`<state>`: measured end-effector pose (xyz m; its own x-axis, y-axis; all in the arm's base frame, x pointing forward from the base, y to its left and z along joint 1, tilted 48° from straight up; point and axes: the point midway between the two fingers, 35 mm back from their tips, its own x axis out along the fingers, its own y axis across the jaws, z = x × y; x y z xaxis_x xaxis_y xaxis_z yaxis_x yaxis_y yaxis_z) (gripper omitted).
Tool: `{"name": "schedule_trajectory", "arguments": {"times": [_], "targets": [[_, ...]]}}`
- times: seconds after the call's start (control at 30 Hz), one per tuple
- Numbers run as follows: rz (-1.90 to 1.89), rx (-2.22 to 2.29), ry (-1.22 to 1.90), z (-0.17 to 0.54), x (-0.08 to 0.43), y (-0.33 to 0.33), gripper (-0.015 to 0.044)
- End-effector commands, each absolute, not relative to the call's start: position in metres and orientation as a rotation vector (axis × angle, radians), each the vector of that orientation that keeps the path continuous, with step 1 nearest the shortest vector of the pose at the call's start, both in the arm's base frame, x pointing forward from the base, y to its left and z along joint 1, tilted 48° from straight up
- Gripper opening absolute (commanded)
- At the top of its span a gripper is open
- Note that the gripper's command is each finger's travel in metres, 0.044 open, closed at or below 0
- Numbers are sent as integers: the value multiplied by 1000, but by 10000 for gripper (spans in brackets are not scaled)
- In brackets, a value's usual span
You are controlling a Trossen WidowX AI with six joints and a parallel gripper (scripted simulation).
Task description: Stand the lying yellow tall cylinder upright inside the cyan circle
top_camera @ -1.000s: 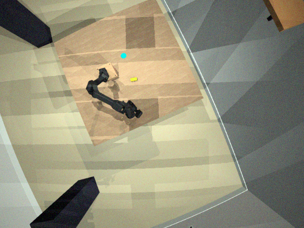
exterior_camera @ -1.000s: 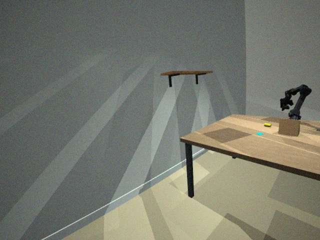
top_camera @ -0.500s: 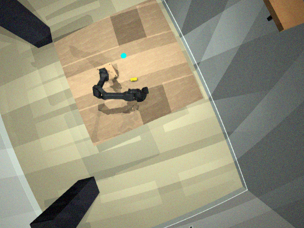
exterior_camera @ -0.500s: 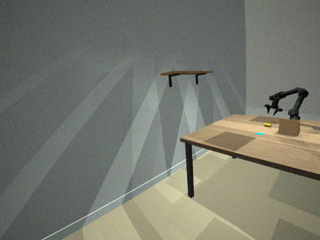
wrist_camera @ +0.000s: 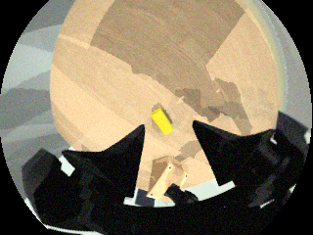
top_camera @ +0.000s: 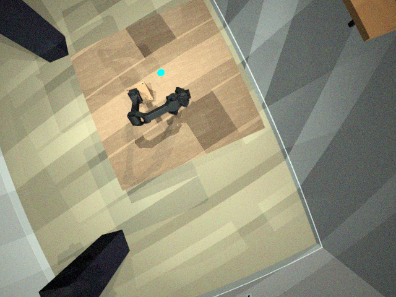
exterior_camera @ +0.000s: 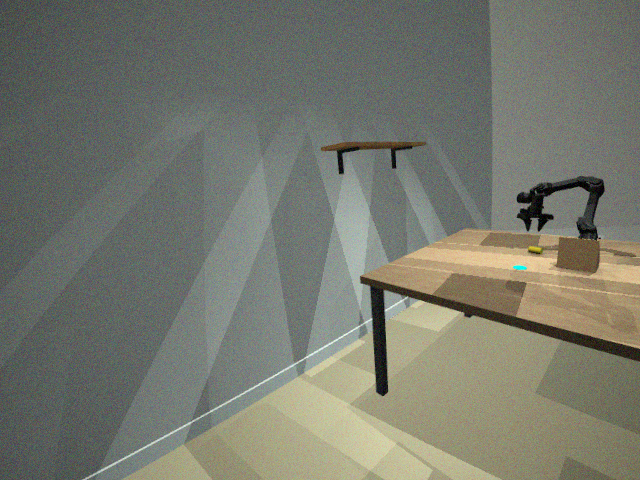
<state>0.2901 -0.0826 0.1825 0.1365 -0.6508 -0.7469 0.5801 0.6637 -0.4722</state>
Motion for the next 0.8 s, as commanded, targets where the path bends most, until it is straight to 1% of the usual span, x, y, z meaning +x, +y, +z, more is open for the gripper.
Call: {"name": "schedule_trajectory", "arguments": {"times": [0.0,0.17,0.43,0.6,0.77], "targets": [[-789,-337,1248,166,284,-61,309],[-700,-546,1323,157,279,-45,309],[-697,-551,1326,155,279,-46,309],[-691,-544,1327,117,290,-83,309],[-701,-554,1322,85,289,-124,309]]}}
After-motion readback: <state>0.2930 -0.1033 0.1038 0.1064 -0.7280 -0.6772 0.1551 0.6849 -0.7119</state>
